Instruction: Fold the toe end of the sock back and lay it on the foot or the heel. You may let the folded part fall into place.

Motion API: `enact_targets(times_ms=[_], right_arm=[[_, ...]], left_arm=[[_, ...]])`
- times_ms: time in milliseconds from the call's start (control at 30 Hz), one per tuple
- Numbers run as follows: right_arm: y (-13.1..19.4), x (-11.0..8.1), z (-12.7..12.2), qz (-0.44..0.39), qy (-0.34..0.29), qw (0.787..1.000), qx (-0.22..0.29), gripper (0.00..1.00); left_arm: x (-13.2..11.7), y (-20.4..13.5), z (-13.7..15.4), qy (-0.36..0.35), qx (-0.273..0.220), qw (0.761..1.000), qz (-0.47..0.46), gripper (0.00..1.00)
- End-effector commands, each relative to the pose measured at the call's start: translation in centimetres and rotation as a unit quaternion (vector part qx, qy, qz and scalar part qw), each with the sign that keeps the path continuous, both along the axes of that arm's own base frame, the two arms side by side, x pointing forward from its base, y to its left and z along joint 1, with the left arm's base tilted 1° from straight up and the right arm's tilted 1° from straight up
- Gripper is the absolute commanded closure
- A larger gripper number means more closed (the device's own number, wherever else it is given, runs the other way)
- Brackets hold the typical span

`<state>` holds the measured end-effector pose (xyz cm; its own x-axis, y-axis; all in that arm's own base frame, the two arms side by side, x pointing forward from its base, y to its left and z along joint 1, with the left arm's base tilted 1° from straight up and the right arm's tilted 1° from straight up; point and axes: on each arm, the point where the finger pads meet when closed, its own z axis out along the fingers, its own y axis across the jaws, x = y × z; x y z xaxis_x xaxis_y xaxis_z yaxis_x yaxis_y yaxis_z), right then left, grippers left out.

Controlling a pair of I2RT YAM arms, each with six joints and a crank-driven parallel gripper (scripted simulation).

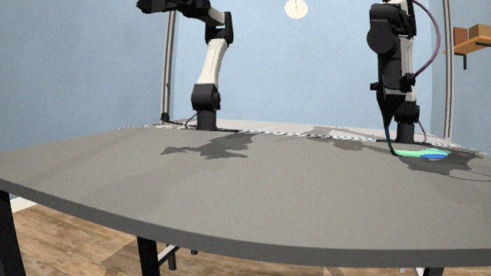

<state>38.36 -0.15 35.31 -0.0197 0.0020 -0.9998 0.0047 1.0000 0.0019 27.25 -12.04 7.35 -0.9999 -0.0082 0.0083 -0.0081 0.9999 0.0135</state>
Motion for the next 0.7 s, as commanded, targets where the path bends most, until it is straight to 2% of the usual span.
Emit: enact_targets(times_ms=[0, 33, 233, 300, 367, 433, 600, 633, 667], right_arm=[[0.2, -0.1, 0.7, 0.002, -0.01, 1.0, -0.001, 0.0], [0.2, -0.1, 0.7, 0.002, -0.01, 1.0, -0.001, 0.0], [0.2, -0.1, 0.7, 0.002, -0.01, 1.0, -0.001, 0.0], [0.2, -0.1, 0.7, 0.002, -0.01, 1.0, -0.001, 0.0], [0.2, -0.1, 0.7, 0.002, -0.01, 1.0, -0.001, 0.0], [0.2, -0.1, 0.7, 0.002, -0.01, 1.0, -0.001, 0.0], [0.2, -0.1, 0.7, 0.002, -0.01, 1.0, -0.001, 0.0], [0.2, -0.1, 0.7, 0.002, -0.01, 1.0, -0.001, 0.0], [0.2, -0.1, 0.7, 0.002, -0.01, 1.0, -0.001, 0.0]], left_arm=[[0.5, 0.3, 0.6, -0.019, -0.018, 1.0, 0.002, 0.98], [0.7, 0.3, 0.8, -0.022, -0.046, 0.999, -0.014, 0.98], [0.8, 2.1, 1.3, -0.025, -0.089, 0.996, -0.014, 0.98], [1.3, 1.8, 1.3, -0.03, -0.067, 0.997, 0.004, 0.98], [0.1, 1.4, 1.2, -0.017, -0.066, 0.998, 0.008, 0.98], [1.1, 1.1, 2.0, -0.035, -0.072, 0.997, 0.006, 0.98], [0.6, 1.8, 1.2, -0.018, -0.063, 0.998, 0.006, 0.98], [1.0, 1.8, 1.6, -0.028, -0.069, 0.997, 0.006, 0.98], [0.6, 2.0, 1.1, -0.027, -0.1, 0.994, -0.016, 0.98]])
